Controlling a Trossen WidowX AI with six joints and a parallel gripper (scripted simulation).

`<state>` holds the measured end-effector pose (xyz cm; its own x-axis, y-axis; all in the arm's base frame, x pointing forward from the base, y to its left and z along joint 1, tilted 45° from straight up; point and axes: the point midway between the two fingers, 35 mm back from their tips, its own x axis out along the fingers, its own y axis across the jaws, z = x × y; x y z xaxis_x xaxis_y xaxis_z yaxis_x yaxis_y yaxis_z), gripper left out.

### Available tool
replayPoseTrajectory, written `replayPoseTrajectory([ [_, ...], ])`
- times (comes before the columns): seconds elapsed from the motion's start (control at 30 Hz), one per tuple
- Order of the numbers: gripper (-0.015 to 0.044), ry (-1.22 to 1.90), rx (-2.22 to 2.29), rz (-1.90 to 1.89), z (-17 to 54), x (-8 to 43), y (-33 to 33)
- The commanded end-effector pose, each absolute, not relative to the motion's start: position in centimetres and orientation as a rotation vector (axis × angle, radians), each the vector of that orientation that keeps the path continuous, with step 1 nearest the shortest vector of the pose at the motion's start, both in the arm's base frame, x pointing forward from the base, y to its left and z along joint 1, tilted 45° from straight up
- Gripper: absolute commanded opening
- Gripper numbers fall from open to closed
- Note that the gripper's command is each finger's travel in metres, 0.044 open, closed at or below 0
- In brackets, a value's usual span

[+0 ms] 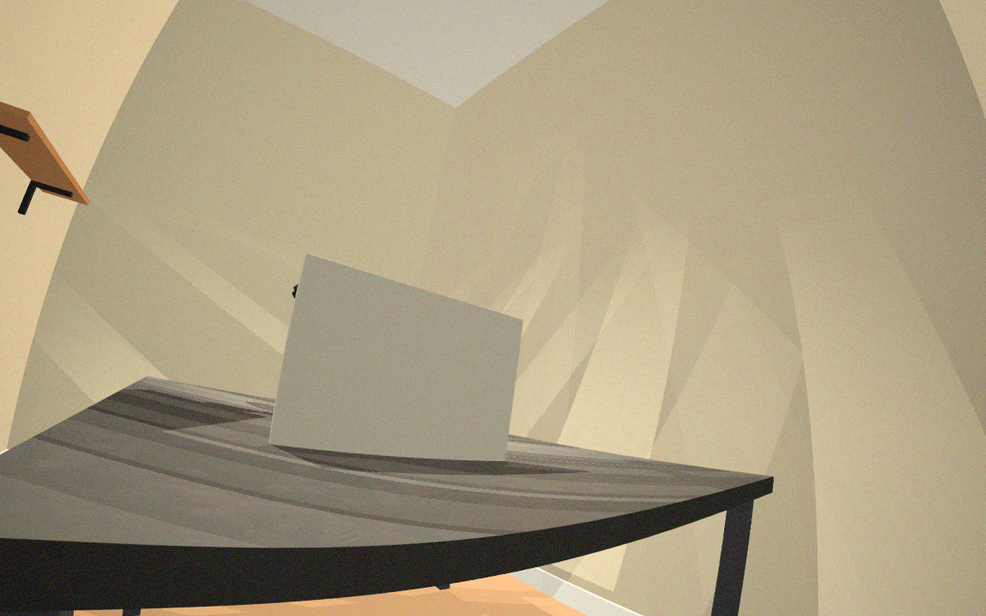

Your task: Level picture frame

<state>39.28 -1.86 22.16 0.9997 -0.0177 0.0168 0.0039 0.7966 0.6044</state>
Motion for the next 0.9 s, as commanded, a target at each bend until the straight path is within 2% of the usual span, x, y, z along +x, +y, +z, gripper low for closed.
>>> replayPoseTrajectory([
  [0.0, 0.0, -0.026, 0.652, -0.001, 22.27, 39.31, -1.78],
  [0.87, 0.0, -0.024, 0.654, -0.002, 21.92, 39.33, -2.09],
])
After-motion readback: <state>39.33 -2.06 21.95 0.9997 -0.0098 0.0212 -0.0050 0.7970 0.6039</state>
